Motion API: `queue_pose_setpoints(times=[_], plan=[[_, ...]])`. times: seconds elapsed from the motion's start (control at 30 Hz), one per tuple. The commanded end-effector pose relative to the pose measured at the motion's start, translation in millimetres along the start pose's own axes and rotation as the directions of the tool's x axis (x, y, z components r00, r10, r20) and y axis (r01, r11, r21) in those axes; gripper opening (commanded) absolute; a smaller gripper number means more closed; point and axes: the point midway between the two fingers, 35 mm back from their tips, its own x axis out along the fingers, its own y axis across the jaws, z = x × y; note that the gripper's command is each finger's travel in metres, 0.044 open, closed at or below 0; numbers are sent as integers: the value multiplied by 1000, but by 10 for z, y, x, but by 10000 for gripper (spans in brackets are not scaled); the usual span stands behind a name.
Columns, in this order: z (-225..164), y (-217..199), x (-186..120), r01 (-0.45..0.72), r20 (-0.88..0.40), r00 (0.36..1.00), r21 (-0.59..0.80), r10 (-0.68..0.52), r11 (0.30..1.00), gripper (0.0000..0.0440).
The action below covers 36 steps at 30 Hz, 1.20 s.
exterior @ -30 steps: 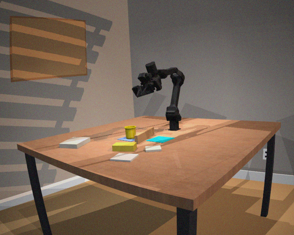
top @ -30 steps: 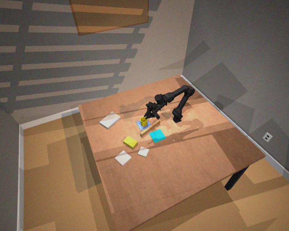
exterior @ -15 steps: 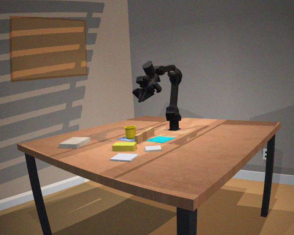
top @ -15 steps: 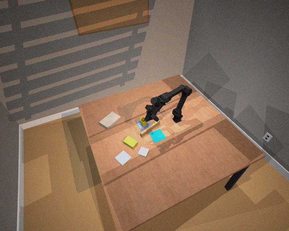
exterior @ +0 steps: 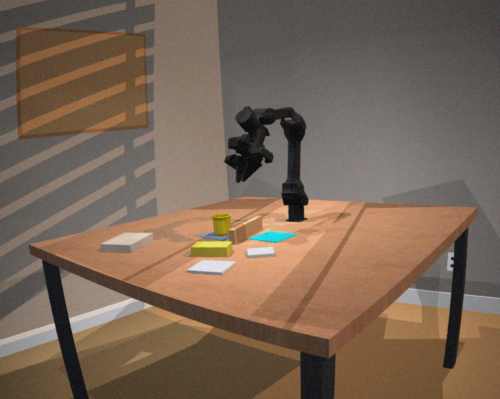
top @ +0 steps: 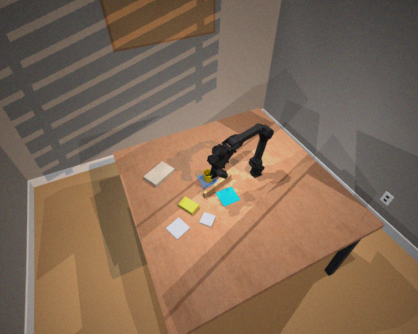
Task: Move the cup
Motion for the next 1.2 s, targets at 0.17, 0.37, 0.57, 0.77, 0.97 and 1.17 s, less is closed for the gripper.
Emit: queue_pose_setpoints(times=[0.17,0.37,0.57,0.77,0.97,1.17], plan=[[-81,-95,83,64,-129,989,-20,-66,998,133],[-133,-178,122,99,-211,972,-43,-106,994,134],[-186,-279,160,130,-290,946,-72,-145,989,127],[-248,-403,207,154,-367,912,-108,-183,982,117],[-317,-546,258,170,-436,873,-144,-216,975,117],[-384,-697,317,181,-493,835,-173,-244,968,116]])
